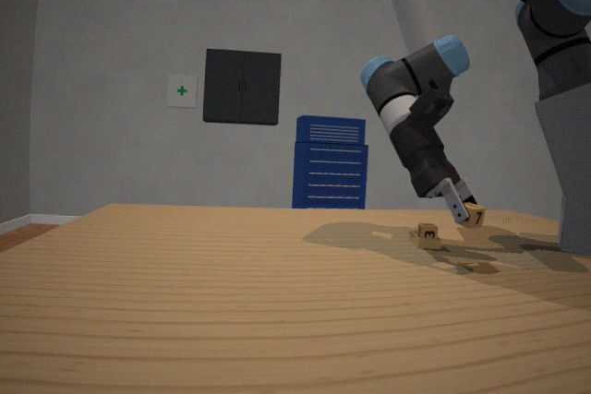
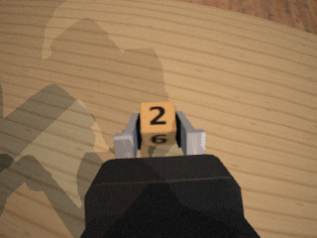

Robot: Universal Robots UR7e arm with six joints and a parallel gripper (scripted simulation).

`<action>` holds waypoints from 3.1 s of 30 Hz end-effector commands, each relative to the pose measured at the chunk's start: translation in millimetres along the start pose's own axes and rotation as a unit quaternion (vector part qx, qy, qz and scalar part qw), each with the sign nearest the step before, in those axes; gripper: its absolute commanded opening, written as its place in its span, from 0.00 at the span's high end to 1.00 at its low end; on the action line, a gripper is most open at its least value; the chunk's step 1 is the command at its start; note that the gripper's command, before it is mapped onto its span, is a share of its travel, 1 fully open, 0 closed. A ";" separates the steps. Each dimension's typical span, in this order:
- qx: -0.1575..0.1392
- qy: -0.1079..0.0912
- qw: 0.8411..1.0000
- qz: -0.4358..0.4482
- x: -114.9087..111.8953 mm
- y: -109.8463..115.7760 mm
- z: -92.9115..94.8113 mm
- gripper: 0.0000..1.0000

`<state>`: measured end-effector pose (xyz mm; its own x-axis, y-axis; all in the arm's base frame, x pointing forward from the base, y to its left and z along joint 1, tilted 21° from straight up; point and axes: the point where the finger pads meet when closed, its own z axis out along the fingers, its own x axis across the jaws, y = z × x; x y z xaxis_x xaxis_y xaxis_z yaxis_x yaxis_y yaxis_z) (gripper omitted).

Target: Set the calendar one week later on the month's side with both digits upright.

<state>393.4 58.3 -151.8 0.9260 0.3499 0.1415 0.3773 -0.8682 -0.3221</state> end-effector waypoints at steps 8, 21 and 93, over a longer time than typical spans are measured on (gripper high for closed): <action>0.059 0.005 0.998 0.001 1.1 0.6 -2.6 0.43; 0.059 0.005 0.998 0.000 0.6 -0.8 -2.7 0.43; 0.059 0.005 0.998 0.000 0.9 39.3 48.1 0.43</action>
<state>408.8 42.8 -208.7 0.9263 0.3461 0.1489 0.3757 -0.8197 -0.4322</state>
